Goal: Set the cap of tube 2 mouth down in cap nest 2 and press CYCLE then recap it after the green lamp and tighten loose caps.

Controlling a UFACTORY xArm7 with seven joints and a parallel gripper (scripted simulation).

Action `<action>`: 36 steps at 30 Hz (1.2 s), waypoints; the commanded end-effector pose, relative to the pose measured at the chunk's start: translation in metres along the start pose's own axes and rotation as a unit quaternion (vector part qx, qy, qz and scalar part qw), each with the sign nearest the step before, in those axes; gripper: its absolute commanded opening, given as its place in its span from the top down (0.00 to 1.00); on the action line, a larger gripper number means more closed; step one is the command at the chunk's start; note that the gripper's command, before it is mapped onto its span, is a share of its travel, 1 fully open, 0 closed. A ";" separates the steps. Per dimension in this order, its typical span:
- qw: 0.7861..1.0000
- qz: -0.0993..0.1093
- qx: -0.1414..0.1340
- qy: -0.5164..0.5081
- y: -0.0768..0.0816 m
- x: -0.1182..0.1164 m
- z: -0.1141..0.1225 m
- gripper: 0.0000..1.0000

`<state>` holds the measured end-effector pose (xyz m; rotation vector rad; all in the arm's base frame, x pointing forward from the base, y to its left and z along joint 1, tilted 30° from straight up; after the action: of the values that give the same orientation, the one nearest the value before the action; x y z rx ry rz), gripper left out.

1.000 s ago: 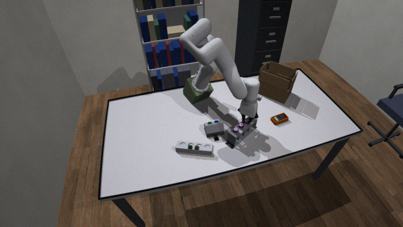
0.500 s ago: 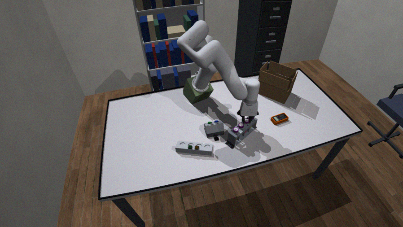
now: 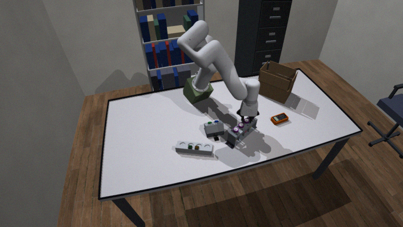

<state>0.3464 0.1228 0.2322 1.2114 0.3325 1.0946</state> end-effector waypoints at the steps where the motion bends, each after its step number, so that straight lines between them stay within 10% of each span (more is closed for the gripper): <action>1: 0.995 0.002 -0.002 -0.098 0.001 0.001 0.000 0.54; 16: 0.887 0.002 0.000 -0.463 0.001 0.001 0.001 0.54; 25: 0.726 0.003 0.000 -0.688 0.001 0.001 0.001 0.54; 34: 0.726 0.003 0.000 -0.688 0.001 0.001 0.001 0.54; 35: 0.726 0.003 0.000 -0.688 0.001 0.001 0.001 1.00; 36: 0.726 0.003 0.000 -0.688 0.001 0.001 0.001 1.00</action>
<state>0.3465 0.1228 0.2324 1.6881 -0.8260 -0.0382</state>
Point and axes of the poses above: the point where the finger pads meet when closed, its own y axis back along the fingers, its own x axis across the jaws, z = x × y, the point moved 6 cm from there along y, back along the fingers, and after that the axes turned 5 degrees about -y, right-handed, at the moved point
